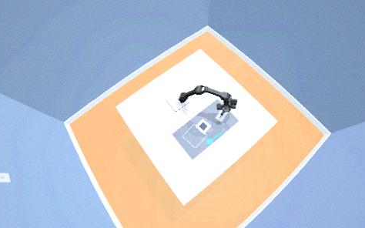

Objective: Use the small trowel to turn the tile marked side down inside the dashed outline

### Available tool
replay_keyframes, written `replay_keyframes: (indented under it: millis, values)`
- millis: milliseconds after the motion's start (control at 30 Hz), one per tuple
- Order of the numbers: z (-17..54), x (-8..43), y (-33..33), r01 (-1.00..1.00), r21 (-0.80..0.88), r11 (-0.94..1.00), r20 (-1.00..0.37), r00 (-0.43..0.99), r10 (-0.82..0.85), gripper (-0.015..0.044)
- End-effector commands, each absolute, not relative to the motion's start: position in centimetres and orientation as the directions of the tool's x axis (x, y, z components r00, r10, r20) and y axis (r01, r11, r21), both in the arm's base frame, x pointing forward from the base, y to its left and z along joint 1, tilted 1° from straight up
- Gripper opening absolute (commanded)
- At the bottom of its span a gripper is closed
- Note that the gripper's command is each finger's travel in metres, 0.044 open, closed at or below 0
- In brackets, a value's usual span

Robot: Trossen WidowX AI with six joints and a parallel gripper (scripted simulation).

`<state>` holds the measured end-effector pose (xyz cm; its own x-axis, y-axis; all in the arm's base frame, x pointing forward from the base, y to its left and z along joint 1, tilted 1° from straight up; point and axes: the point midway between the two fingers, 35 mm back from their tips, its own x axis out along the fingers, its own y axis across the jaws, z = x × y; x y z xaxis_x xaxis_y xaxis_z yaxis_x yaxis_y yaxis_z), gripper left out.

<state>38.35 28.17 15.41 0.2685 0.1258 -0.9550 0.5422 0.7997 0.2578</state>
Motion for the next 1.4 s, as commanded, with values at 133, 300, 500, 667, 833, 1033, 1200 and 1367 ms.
replay_keyframes:
  millis: [133, 300, 500, 667, 833, 1033, 1200, 1367]
  values:
    - [15.3, 38.4, 28.4, 0.311, 0.252, 0.916, -0.932, 0.333, 0.144, 0.0300]
    - [15.1, 38.5, 28.5, 0.172, 0.234, 0.957, -0.918, 0.365, 0.158, 0.0300]
    - [15.0, 38.4, 28.7, -0.010, 0.188, 0.982, -0.896, 0.408, 0.176, 0.0300]
    - [14.8, 38.3, 28.9, -0.164, 0.129, 0.978, -0.874, 0.447, 0.190, 0.0300]
    - [14.7, 38.2, 29.0, -0.306, 0.054, 0.951, -0.852, 0.483, 0.204, 0.0300]
    - [14.5, 37.9, 29.0, -0.454, -0.052, 0.889, -0.823, 0.524, 0.220, 0.0300]
    - [14.3, 37.6, 28.6, -0.562, -0.148, 0.814, -0.801, 0.551, 0.235, 0.0300]
    - [14.0, 37.2, 28.2, -0.648, -0.251, 0.719, -0.778, 0.577, 0.249, 0.0300]
